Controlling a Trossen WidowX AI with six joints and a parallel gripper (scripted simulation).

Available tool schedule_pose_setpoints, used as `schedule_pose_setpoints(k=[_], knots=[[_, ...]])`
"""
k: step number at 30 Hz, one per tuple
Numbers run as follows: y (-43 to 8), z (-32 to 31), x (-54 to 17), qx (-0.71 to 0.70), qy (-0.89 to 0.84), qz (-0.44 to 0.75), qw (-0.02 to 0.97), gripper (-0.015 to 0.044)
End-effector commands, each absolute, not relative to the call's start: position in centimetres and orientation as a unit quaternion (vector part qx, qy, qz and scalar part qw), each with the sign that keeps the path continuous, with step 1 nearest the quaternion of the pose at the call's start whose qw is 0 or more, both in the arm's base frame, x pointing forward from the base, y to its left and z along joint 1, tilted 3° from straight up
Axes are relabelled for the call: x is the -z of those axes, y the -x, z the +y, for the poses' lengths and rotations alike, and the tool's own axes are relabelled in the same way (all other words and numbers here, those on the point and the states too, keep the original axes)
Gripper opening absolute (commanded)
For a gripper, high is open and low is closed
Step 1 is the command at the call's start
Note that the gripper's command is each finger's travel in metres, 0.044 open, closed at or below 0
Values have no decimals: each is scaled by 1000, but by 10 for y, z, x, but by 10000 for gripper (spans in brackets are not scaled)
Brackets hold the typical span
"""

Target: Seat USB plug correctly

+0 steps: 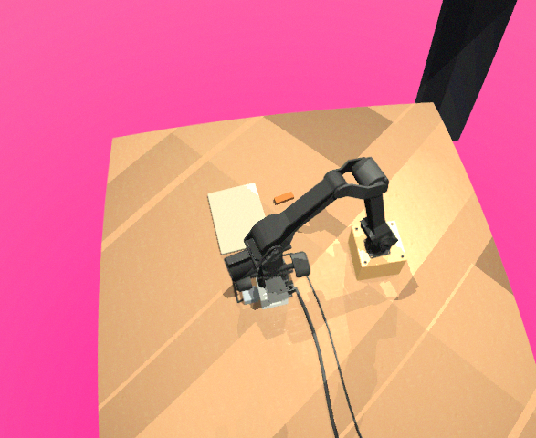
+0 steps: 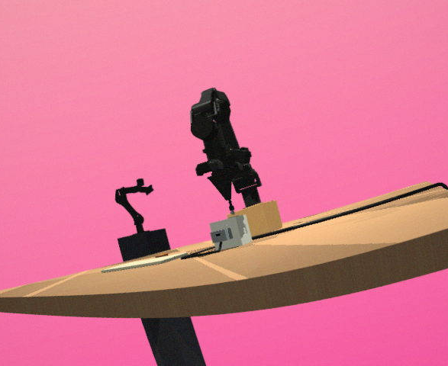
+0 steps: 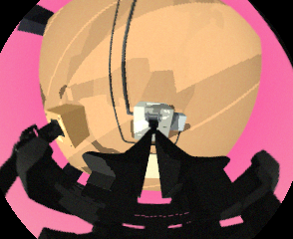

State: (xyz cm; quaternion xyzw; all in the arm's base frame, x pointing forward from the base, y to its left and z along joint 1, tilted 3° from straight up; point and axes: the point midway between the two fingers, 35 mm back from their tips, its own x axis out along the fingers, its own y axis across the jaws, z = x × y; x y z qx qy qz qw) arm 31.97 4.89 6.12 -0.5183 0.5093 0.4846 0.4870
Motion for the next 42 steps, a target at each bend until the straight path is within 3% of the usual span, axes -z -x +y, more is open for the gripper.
schedule_pose_setpoints(k=[1, 42], knots=[[-320, 49, -60, -483, 517, 510, 489, 0], [-320, 48, -55, -483, 517, 511, 489, 0]])
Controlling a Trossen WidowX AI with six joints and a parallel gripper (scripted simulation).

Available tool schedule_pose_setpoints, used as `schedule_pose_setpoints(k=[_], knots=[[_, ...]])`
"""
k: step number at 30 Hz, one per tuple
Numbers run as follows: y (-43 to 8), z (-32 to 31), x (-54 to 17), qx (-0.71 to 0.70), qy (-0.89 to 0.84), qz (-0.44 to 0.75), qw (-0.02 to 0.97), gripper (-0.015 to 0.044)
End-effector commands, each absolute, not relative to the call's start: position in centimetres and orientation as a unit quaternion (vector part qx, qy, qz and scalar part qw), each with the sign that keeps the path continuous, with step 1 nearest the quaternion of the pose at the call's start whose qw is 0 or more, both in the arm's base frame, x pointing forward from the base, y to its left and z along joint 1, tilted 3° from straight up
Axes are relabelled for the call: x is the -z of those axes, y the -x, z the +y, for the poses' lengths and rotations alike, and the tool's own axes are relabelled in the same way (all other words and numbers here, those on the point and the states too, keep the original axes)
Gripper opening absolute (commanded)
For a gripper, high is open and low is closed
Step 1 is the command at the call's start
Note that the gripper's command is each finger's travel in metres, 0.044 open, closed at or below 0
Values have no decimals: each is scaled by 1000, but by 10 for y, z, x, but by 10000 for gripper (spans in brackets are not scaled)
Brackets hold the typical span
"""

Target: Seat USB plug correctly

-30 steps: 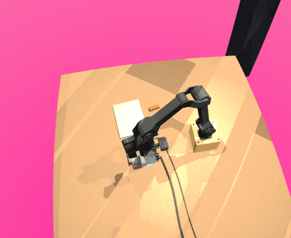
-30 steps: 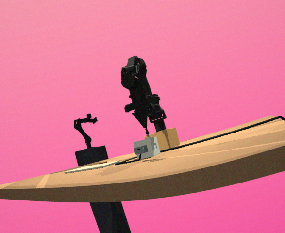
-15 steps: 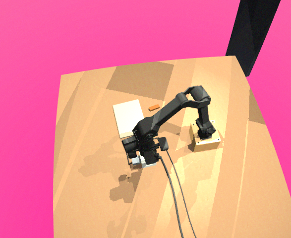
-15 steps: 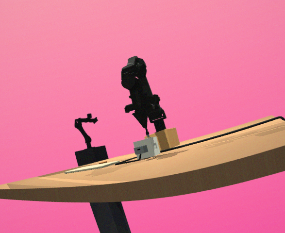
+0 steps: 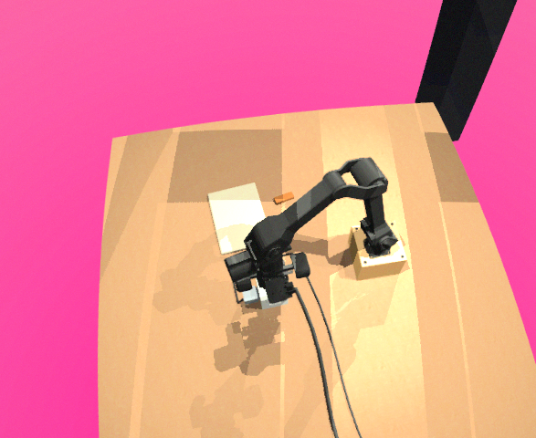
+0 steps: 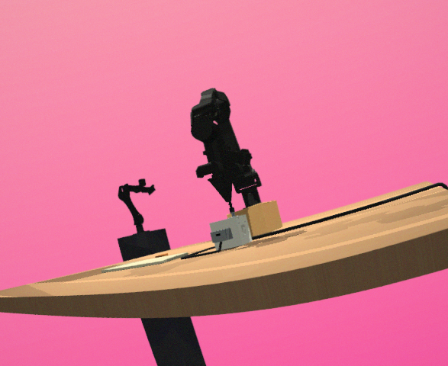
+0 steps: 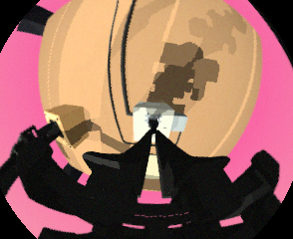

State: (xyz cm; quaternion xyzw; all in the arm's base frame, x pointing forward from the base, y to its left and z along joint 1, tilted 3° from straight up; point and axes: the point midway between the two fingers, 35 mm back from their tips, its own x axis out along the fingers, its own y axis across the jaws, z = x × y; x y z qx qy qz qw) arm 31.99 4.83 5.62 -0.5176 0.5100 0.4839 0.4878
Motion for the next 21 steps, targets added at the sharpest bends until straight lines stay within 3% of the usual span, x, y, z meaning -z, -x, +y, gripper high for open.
schedule_pose_setpoints(k=[1, 21], knots=[[-320, 48, -55, -483, 517, 511, 489, 0], [-320, 48, -53, -483, 517, 511, 489, 0]])
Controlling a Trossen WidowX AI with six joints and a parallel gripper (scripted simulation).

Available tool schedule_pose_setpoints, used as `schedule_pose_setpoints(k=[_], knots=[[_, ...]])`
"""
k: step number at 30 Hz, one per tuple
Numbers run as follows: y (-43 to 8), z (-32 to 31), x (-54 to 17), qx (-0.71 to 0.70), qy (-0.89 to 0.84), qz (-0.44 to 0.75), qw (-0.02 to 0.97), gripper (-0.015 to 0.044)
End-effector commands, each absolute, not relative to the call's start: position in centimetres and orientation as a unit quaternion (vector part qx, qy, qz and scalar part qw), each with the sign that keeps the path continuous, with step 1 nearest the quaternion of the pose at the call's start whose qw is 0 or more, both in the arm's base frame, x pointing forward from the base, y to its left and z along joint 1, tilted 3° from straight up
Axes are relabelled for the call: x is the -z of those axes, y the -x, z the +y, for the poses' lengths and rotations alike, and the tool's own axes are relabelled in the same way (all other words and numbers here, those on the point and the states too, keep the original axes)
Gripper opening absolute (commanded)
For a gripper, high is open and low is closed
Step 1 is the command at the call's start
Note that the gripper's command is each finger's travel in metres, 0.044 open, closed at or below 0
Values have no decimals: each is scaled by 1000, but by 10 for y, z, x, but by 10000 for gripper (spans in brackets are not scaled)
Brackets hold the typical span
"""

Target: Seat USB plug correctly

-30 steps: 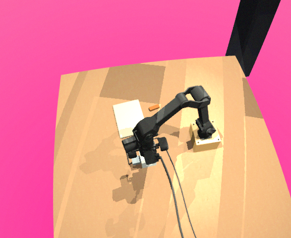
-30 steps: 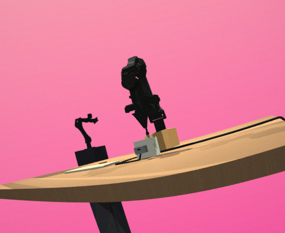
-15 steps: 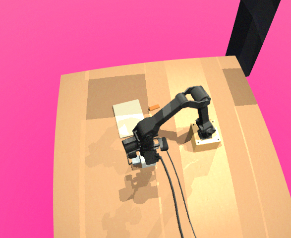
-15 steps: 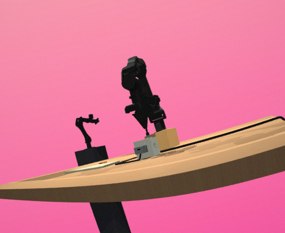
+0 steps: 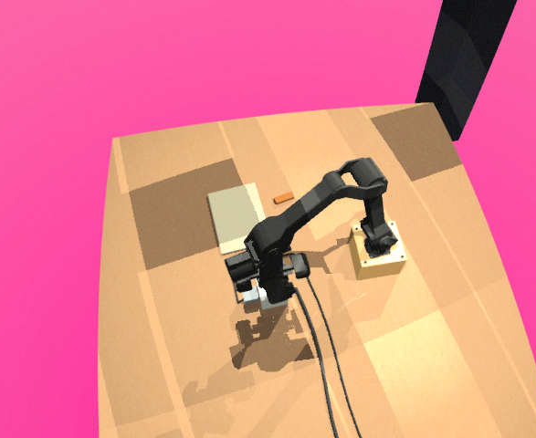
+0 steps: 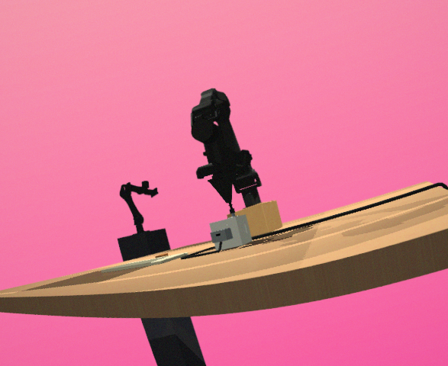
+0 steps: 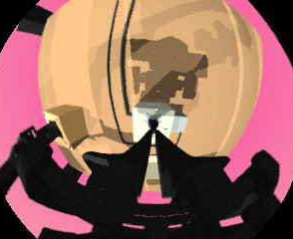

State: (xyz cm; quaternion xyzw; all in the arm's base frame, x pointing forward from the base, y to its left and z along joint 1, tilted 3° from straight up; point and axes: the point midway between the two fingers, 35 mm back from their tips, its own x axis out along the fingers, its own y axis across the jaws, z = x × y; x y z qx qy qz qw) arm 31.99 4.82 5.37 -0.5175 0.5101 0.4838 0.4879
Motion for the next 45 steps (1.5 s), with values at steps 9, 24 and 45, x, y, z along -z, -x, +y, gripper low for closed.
schedule_pose_setpoints(k=[9, 24, 45], knots=[[-320, 48, -52, -483, 517, 511, 489, 0], [-320, 48, -50, -483, 517, 511, 489, 0], [-320, 48, -48, -483, 517, 511, 489, 0]])
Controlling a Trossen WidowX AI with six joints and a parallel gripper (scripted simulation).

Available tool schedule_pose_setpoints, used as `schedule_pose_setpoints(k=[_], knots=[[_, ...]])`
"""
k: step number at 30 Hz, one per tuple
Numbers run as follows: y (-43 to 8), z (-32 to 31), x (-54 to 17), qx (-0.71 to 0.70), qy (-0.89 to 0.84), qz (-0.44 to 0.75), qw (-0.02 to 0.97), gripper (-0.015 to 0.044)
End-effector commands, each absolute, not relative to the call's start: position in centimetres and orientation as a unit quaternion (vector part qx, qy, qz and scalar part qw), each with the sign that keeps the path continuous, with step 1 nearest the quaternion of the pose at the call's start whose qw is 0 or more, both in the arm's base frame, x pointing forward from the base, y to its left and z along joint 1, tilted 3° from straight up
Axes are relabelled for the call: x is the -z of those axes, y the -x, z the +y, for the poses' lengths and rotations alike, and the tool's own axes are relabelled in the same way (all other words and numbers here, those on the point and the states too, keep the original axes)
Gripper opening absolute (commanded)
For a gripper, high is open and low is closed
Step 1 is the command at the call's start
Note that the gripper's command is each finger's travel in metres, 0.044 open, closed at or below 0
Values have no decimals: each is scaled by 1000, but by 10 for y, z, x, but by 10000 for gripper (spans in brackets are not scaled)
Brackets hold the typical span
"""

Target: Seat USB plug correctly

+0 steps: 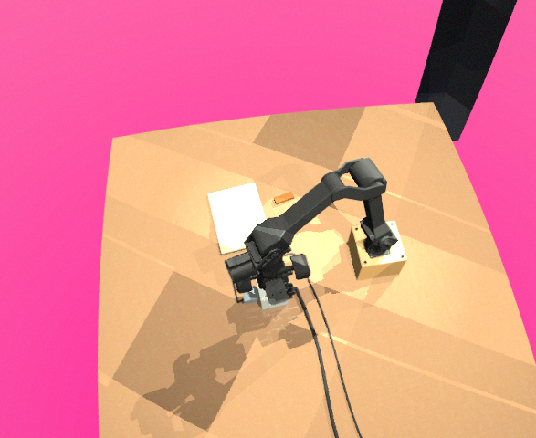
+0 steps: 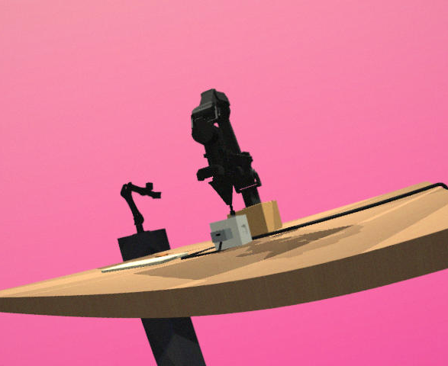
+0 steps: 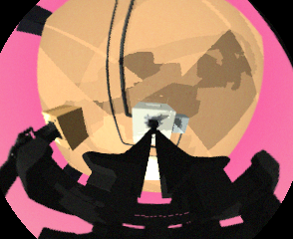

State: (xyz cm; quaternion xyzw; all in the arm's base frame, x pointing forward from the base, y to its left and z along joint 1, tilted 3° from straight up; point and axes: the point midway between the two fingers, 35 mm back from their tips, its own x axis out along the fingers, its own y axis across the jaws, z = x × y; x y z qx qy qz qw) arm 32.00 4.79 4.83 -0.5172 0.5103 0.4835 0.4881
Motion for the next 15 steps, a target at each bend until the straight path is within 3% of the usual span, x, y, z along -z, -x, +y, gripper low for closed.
schedule_pose_setpoints(k=[1, 15], knots=[[-320, 48, -47, -483, 517, 511, 489, 0], [-320, 48, -46, -483, 517, 511, 489, 0]])
